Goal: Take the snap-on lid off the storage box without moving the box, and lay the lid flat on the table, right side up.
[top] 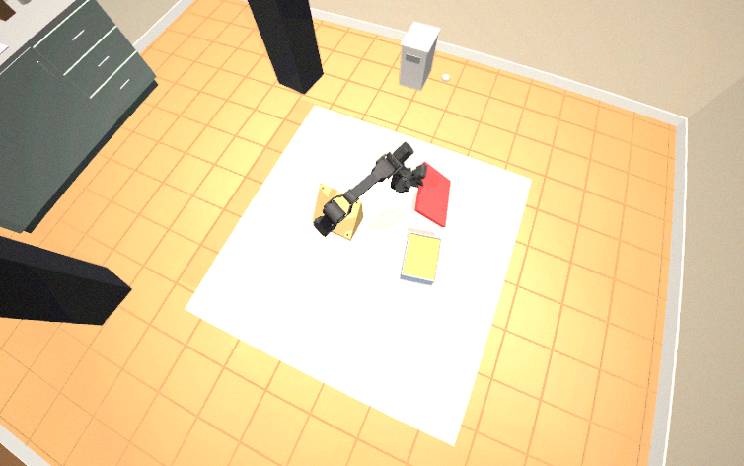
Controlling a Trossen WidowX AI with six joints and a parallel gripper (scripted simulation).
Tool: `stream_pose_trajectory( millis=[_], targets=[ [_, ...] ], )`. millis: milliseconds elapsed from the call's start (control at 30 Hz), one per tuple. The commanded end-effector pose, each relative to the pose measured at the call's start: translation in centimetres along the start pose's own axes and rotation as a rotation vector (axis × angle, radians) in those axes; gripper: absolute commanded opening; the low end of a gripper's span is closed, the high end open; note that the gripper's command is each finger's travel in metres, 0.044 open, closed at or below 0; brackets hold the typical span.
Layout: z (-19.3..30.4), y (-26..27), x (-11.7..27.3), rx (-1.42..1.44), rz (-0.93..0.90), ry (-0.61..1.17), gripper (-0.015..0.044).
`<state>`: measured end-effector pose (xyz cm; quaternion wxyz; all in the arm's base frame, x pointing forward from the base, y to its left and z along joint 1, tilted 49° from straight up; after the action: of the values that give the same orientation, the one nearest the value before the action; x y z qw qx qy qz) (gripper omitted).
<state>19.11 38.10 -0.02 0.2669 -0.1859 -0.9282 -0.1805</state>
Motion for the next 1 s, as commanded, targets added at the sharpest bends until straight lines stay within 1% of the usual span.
stream_pose_trajectory(
  millis=[0, 633, 967],
  targets=[
    [0.8, 0.5, 0.4, -0.013, -0.012, -0.003, 0.0],
    [4.4, 1.0, 0.8, -0.014, -0.013, -0.002, 0.0],
    [4.3, 0.3, 0.3, -0.014, -0.013, -0.002, 0.0]
  ],
)
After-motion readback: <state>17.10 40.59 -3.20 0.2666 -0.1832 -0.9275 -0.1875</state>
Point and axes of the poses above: the point midway between the two fingers, 35 mm back from their tips, its own x axis back along the fingers, its own y axis across the jaws, z = x × y, the point moved 9 cm from there along x, back along the fingers, and after that the axes turned 12 degrees about x, right-handed, at the moved point
